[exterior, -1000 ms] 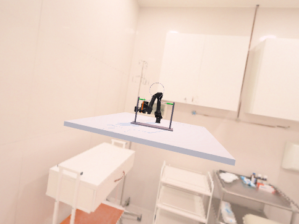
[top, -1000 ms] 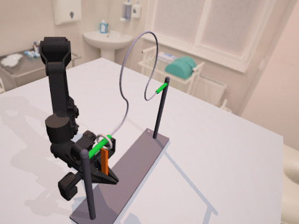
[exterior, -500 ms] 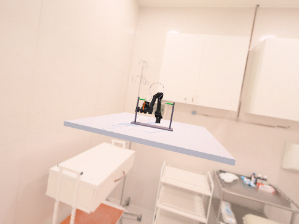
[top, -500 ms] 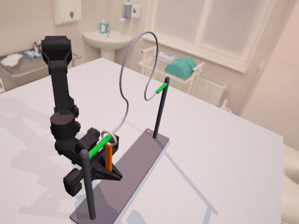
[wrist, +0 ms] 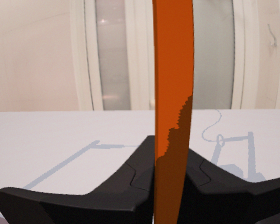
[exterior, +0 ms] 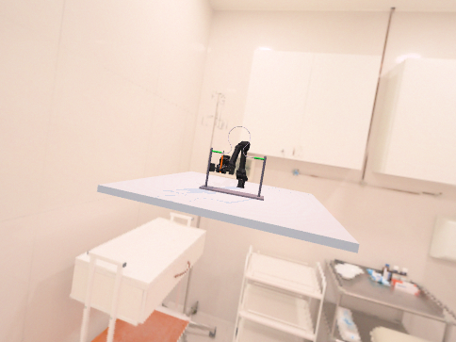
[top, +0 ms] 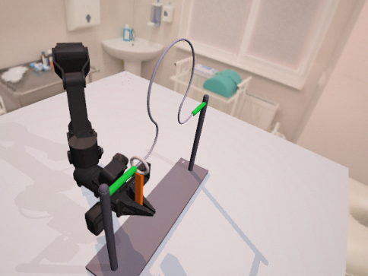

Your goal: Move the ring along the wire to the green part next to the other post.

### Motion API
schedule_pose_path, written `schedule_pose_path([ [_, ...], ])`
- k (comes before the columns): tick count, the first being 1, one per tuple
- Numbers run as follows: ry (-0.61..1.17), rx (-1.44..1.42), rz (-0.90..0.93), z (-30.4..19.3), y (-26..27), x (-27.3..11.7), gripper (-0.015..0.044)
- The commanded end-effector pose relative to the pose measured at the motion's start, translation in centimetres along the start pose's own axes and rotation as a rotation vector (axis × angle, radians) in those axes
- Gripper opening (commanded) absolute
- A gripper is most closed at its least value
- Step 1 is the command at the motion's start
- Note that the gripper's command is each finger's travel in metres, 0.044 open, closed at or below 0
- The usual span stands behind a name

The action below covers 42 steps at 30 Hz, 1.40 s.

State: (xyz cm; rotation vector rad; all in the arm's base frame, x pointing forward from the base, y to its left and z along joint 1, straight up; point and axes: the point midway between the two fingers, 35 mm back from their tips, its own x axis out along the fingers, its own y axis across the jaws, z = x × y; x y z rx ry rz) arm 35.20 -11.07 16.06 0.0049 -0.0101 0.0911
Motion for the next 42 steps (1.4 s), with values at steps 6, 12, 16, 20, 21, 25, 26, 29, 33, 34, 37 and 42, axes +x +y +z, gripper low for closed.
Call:
schedule_pose_path([
  [6, -0.003, 0.047, -0.001, 0.1, 1.5, -0.2, -0.015],
  [12, -0.003, 0.1, -0.001, 0.2, 2.6, -0.1, -0.015],
  [16, -0.003, 0.154, 0.0, 0.2, 3.6, -0.1, -0.015],
  [20, -0.003, 0.221, 0.001, 0.4, 4.8, -0.1, -0.015],
  [21, -0.003, 0.24, 0.001, 0.5, 5.1, -0.1, -0.015],
  [25, -0.004, 0.321, 0.001, 0.9, 6.4, -0.1, -0.015],
  [26, -0.004, 0.343, 0.002, 1.0, 6.8, -0.1, -0.015],
  [29, -0.004, 0.411, 0.002, 1.4, 7.8, -0.1, -0.015],
  [33, 0.013, 0.466, 0.008, 1.8, 8.6, -0.3, -0.015],
  [34, 0.02, 0.477, 0.01, 1.9, 8.7, -0.4, -0.015],
  [37, 0.048, 0.519, 0.019, 2.2, 9.3, -0.7, -0.015],
  [42, 0.101, 0.598, 0.039, 2.9, 10.3, -1.3, -0.015],
])
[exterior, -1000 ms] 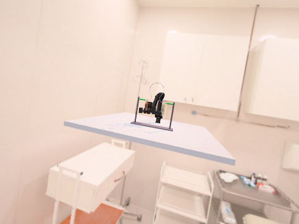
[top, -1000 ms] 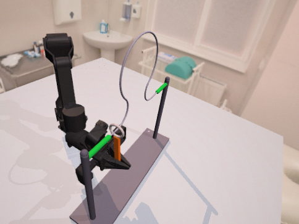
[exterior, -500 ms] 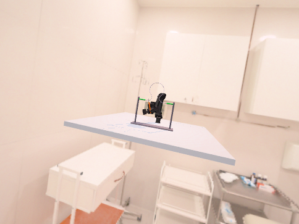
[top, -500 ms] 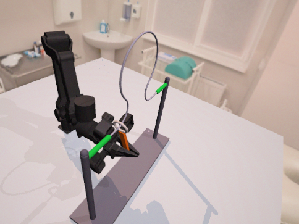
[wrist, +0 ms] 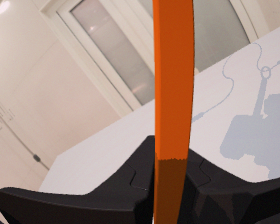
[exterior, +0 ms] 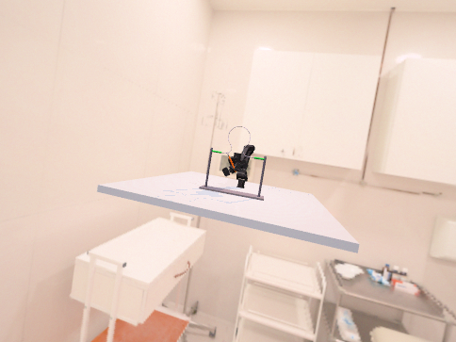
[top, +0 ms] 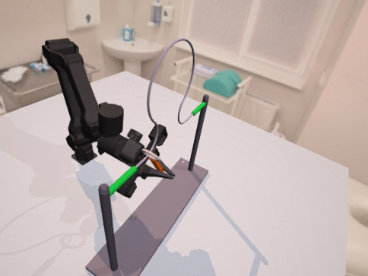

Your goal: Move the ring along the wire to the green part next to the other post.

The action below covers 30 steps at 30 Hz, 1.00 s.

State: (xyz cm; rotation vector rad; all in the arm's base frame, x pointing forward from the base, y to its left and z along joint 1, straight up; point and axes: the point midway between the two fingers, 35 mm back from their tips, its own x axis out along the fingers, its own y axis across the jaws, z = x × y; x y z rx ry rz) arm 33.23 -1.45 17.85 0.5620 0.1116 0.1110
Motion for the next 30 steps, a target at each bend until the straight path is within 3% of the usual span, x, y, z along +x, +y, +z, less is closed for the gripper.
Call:
schedule_pose_path([
  [1, 0.022, 0.052, 0.02, 0.7, 1.4, -0.5, -0.015],
  [30, 0.288, 0.419, 0.11, 2.4, 6.9, -3.8, -0.015],
])
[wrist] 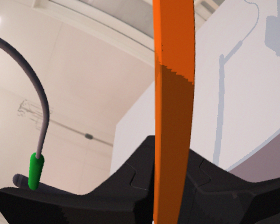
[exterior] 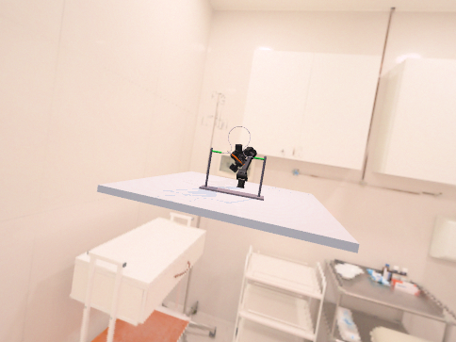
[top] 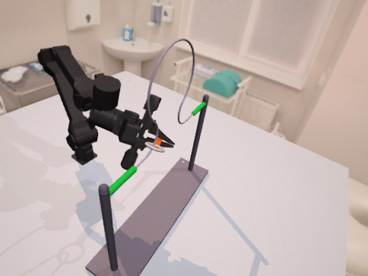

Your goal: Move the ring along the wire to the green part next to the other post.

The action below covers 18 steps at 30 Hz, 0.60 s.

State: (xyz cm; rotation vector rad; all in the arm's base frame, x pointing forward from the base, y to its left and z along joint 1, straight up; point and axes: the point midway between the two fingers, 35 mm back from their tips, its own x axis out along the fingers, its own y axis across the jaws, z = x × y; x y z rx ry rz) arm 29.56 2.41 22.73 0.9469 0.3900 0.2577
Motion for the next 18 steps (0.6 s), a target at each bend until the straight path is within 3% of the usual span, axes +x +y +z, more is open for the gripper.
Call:
schedule_pose_path([
  [1, 0.017, 0.029, 0.026, 0.3, 1.2, -0.5, -0.015],
  [18, 0.135, 0.184, 0.096, 0.6, 3.6, -2.1, -0.015],
])
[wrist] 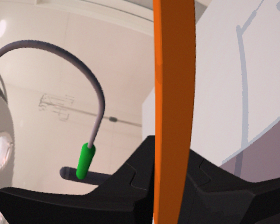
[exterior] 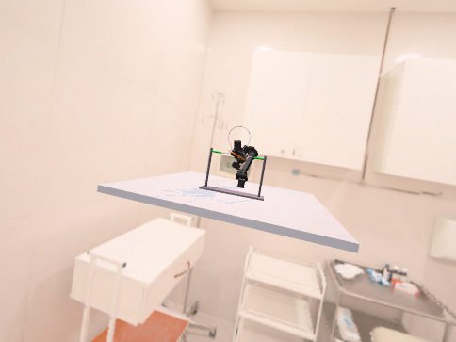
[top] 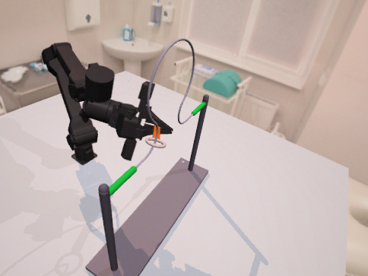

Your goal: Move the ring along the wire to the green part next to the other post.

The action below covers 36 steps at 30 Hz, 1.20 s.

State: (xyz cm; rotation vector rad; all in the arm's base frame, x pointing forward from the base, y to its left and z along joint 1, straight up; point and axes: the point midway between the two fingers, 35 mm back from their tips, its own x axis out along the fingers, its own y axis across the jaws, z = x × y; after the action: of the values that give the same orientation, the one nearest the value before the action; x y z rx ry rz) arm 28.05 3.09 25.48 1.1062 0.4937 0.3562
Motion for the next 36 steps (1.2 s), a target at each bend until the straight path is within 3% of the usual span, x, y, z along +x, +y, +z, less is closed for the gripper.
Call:
schedule_pose_path([
  [1, 0.018, 0.038, 0.03, 0.2, 1.2, -0.4, -0.015],
  [36, 0.028, 0.284, 0.151, 0.8, 5.2, -0.9, -0.015],
])
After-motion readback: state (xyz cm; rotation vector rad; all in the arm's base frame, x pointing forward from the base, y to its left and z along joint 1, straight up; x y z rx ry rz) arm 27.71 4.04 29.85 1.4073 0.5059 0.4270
